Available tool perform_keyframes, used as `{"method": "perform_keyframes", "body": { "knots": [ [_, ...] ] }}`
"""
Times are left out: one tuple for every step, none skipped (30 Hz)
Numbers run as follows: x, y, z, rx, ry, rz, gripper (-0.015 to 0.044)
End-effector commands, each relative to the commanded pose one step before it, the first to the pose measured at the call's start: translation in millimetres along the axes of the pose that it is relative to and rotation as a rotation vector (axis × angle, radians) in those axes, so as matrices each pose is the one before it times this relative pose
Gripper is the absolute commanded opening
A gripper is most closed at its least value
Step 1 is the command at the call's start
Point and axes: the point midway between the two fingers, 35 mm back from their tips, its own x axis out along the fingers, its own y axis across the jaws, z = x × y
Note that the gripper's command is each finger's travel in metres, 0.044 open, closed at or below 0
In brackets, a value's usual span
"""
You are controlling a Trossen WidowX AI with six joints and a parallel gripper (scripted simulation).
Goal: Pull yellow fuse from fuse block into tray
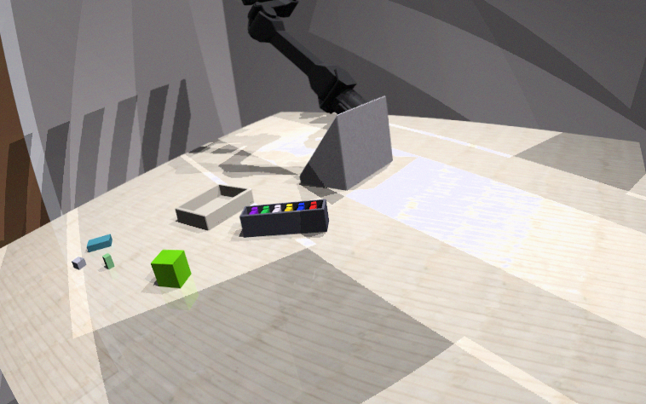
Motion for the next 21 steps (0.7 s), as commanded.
{"method": "perform_keyframes", "body": {
  "knots": [
    [-0.04, -0.01, 0.64, 0.0036, -0.00041, 0.00016, 0.0374],
    [-0.12, -0.02, 1.91, 0.0108, -0.00122, 0.00047, 0.0348],
    [-0.19, -0.04, 3.18, 0.0180, -0.00204, 0.00078, 0.0321],
    [-0.26, -0.04, 4.44, 0.0252, -0.00286, 0.00107, 0.0295],
    [-0.33, -0.03, 5.70, 0.0324, -0.00368, 0.00134, 0.0269],
    [-0.41, 0.24, 6.85, 0.0394, -0.00403, 0.00231, 0.0243],
    [-1.15, 5.42, 5.29, 0.0395, 0.00638, 0.01814, 0.0216],
    [-1.17, 5.54, 5.34, 0.0394, 0.00611, 0.01826, 0.0190],
    [-1.19, 5.66, 5.39, 0.0393, 0.00585, 0.01839, 0.0164],
    [-1.21, 5.78, 5.44, 0.0392, 0.00559, 0.01852, 0.0138],
    [-1.27, 6.09, 5.67, 0.0404, 0.00550, 0.01926, 0.0111],
    [-1.31, 6.32, 5.81, 0.0409, 0.00530, 0.01971, 0.0085],
    [-1.34, 6.47, 5.85, 0.0407, 0.00503, 0.01989, 0.0074],
    [-1.36, 6.61, 5.89, 0.0406, 0.00477, 0.02007, 0.0074],
    [-1.39, 6.76, 5.93, 0.0404, 0.00451, 0.02027, 0.0074],
    [-1.41, 6.91, 5.97, 0.0402, 0.00426, 0.02047, 0.0074],
    [-1.43, 7.06, 6.00, 0.0401, 0.00402, 0.02068, 0.0074],
    [-1.46, 7.21, 6.03, 0.0399, 0.00378, 0.02091, 0.0074],
    [-1.48, 7.37, 6.06, 0.0396, 0.00355, 0.02113, 0.0074],
    [-1.51, 7.53, 6.08, 0.0394, 0.00333, 0.02137, 0.0074],
    [-1.53, 7.69, 6.10, 0.0392, 0.00312, 0.02163, 0.0074]
  ]
}}
